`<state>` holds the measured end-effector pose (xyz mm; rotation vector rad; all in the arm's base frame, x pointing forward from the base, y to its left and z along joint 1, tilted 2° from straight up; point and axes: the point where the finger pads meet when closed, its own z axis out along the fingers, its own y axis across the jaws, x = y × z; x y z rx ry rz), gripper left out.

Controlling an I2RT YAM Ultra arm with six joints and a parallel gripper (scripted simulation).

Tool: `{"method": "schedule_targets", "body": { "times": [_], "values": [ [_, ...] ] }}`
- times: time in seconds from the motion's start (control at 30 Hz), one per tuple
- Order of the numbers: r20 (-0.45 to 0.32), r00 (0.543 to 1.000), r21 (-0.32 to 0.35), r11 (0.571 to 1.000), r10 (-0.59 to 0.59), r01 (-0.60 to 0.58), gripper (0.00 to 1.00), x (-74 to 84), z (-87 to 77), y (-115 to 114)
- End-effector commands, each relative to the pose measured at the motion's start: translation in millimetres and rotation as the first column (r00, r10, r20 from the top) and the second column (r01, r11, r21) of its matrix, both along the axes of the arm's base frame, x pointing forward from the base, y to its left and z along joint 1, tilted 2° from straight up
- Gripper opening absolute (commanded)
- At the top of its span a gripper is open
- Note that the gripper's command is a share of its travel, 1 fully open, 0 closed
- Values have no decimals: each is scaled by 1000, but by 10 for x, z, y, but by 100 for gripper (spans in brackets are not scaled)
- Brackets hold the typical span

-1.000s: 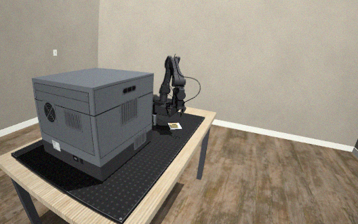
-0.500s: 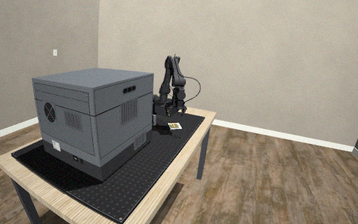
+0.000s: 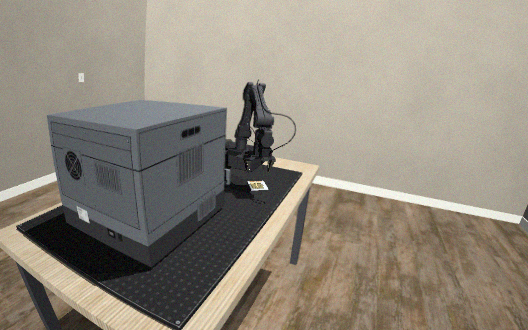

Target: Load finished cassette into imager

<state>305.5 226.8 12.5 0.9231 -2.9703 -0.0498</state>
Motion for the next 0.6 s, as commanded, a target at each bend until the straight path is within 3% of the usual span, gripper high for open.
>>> {"method": "schedule_targets", "body": {
  "times": [0.0, 0.47, 0.57],
  "values": [
    [38, 999, 24, 1000, -18, 17, 100, 103, 169, 43],
    [38, 999, 24, 1000, -18, 17, 100, 103, 169, 43],
    [27, 999, 16, 1000, -18, 17, 100, 110, 1, 43]
  ]
}}
